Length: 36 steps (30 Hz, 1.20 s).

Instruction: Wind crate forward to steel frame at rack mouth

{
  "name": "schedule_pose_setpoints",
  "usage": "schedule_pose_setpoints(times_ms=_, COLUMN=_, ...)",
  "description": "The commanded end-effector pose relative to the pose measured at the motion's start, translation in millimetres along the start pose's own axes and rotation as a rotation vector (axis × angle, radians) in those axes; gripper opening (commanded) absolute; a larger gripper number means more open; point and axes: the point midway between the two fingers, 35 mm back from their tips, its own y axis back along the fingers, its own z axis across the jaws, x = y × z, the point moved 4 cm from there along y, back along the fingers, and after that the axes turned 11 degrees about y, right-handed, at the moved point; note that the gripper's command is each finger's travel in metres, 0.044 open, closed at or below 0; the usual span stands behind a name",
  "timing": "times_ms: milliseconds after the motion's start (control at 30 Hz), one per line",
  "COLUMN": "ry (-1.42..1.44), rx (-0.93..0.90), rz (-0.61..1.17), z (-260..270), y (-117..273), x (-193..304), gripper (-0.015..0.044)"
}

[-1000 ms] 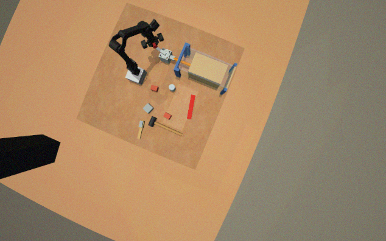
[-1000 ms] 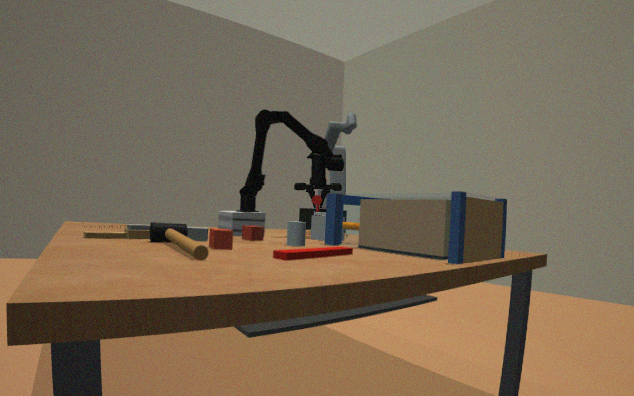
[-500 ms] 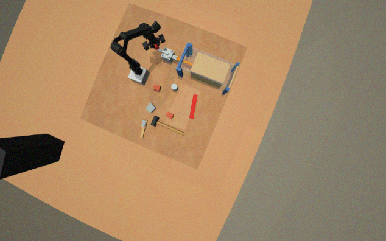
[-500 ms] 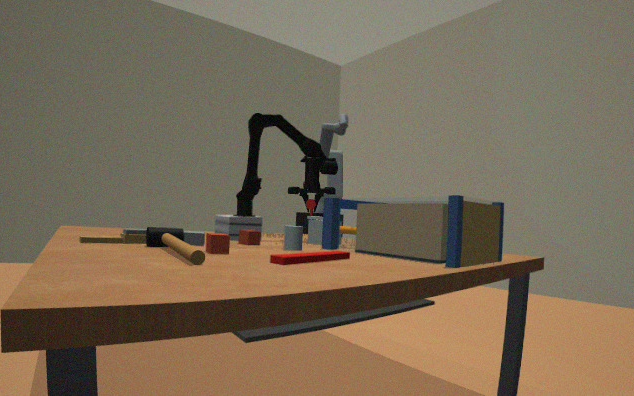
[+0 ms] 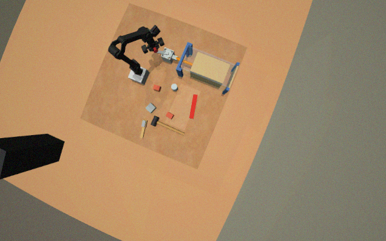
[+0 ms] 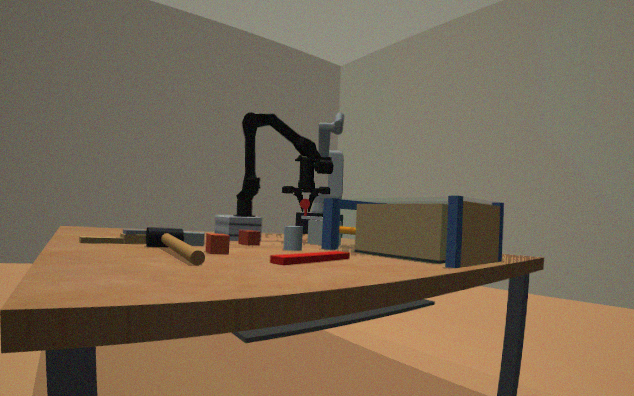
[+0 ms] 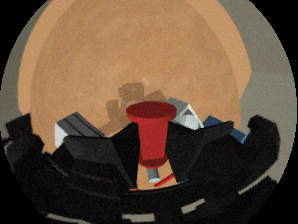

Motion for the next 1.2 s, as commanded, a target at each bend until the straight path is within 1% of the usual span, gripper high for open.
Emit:
schedule_pose_setpoints(times_ms=0, ry=-0.012, rx=-0.026, rz=0.026, z=10, y=-4, x=12, gripper=0.0000)
schedule_pose_setpoints(times_ms=1167, ry=-0.012, rx=-0.027, rz=0.030, z=24, y=-2, x=49, gripper=0.0000)
